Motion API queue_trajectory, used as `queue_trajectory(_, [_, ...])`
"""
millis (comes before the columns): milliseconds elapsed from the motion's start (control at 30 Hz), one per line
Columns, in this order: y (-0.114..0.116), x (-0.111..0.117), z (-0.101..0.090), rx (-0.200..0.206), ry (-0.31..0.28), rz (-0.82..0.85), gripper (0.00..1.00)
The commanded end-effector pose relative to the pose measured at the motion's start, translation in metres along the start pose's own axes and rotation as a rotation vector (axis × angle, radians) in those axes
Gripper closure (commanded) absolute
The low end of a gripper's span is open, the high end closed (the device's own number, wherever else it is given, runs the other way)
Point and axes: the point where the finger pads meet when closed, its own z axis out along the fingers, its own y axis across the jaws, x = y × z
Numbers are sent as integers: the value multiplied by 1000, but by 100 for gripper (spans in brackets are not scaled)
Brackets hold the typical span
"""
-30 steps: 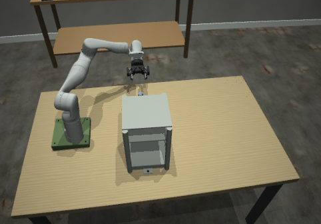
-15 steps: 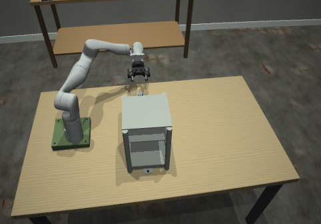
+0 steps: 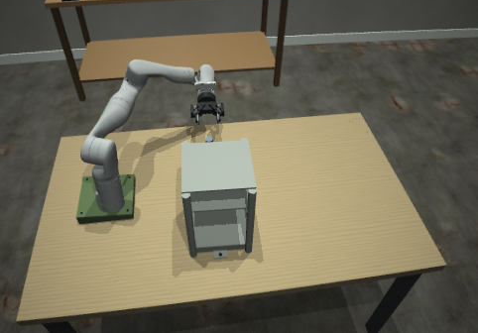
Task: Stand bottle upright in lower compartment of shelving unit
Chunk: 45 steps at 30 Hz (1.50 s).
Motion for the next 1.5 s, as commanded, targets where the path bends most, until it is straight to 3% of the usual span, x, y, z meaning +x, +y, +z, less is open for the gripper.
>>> queue_trajectory(0, [0,0,0,-1,0,1,19])
queue_trajectory(733, [0,-7,0,-2,0,0,19])
queue_trajectory(1467, [-1,-47,0,-2,0,0,19])
